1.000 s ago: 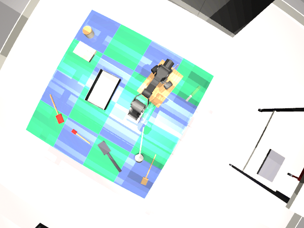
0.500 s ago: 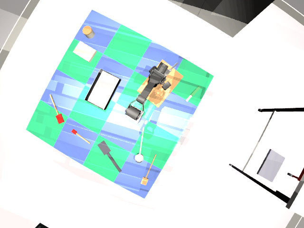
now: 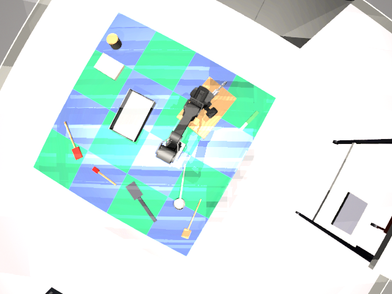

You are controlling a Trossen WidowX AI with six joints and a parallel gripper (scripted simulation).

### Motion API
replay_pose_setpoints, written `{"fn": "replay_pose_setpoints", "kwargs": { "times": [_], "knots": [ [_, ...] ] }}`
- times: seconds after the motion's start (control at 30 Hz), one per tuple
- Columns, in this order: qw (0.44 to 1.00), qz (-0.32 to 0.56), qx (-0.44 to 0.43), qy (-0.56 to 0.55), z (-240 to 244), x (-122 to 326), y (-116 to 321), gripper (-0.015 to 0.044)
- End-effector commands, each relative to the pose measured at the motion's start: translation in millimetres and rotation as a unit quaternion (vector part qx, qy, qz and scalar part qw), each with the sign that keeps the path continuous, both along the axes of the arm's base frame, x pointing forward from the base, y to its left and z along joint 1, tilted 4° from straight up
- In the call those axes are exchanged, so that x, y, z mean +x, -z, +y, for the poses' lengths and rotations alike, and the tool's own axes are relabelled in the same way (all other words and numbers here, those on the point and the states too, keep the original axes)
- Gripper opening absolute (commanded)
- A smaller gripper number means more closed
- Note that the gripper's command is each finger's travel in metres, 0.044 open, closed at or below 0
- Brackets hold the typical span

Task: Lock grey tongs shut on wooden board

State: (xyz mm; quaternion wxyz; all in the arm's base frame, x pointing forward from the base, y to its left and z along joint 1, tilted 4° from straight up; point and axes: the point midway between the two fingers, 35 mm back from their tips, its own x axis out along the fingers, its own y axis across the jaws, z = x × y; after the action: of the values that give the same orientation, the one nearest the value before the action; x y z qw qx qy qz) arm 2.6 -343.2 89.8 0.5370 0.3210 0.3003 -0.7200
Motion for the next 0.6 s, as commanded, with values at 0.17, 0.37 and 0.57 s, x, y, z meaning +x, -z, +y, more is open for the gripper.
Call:
{"fn": "replay_pose_setpoints", "kwargs": {
  "times": [0.17,0.37,0.57],
  "knots": [
    [0.997,0.018,-0.081,0.000,10,0,-6,-0.0150],
    [0.991,0.024,-0.130,0.003,18,0,-10,-0.0150],
    [0.988,0.026,-0.150,0.004,22,0,-11,-0.0150]
  ]
}}
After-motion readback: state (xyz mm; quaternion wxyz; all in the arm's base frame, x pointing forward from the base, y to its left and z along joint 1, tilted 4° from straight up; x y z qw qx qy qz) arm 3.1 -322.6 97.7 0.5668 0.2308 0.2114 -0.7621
